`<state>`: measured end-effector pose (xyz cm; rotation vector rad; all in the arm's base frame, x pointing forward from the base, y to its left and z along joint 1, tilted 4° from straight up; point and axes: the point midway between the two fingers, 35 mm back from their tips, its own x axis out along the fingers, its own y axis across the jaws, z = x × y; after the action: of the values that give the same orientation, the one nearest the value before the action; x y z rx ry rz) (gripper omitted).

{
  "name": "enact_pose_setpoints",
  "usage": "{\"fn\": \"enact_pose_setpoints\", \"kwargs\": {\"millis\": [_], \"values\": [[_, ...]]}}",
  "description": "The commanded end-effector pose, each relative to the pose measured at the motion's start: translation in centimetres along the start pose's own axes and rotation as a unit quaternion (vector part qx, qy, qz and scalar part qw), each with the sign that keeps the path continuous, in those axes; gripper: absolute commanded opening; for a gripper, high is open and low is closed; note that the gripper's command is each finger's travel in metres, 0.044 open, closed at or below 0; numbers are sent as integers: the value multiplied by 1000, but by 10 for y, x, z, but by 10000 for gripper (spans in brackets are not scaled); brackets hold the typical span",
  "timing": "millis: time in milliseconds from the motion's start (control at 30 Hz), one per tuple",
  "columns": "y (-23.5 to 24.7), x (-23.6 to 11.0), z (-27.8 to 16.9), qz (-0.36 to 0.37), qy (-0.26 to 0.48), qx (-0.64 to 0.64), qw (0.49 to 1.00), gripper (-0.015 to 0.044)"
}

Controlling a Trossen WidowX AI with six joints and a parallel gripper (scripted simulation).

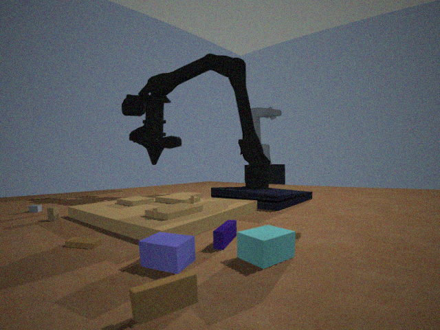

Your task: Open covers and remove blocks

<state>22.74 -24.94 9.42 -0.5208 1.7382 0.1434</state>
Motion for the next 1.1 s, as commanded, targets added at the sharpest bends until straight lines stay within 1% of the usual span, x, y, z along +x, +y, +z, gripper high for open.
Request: {"fn": "enact_pose_setpoints", "kwargs": {"millis": [0,567,1067], "values": [[9,-2,18,8,-14,3,1000,0],[62,-20,97,45,-69,14,996,0],[124,-37,150,94,-96,21,991,0]]}}
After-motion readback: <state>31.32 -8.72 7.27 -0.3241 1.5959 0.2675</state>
